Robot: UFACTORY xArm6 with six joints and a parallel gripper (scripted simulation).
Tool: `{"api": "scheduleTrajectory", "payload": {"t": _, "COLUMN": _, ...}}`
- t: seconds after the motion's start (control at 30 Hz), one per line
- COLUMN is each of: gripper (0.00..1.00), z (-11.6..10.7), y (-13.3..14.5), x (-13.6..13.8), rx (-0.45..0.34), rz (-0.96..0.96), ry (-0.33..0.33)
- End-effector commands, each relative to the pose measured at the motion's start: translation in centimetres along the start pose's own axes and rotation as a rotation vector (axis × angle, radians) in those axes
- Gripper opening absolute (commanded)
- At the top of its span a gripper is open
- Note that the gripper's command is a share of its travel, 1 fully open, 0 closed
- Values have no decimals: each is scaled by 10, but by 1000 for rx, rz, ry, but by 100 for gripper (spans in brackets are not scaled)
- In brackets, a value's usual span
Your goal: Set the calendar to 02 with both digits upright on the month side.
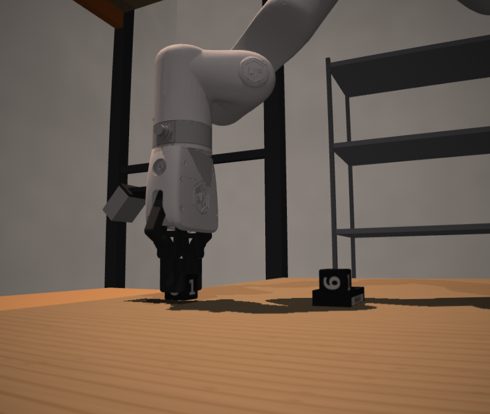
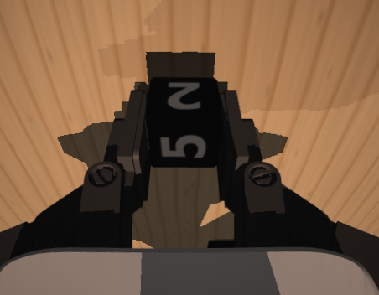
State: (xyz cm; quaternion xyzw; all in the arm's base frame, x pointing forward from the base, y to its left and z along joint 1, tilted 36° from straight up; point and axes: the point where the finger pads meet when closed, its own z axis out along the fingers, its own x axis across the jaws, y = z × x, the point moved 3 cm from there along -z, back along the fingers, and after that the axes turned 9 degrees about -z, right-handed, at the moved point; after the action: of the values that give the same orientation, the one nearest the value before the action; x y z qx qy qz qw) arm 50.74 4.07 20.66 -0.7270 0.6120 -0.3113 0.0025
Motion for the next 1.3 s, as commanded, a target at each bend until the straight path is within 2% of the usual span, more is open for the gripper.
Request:
{"api": "scheduleTrajectory", "payload": {"t": 0.0, "gripper": 27, "z": -1, "y": -1, "x": 0, "rx": 4, "rz": 1, "ry": 0}}
{"api": "scheduleTrajectory", "payload": {"t": 1.27, "gripper": 27, "z": 2, "y": -1, "x": 0, "rx": 4, "rz": 1, "ry": 0}}
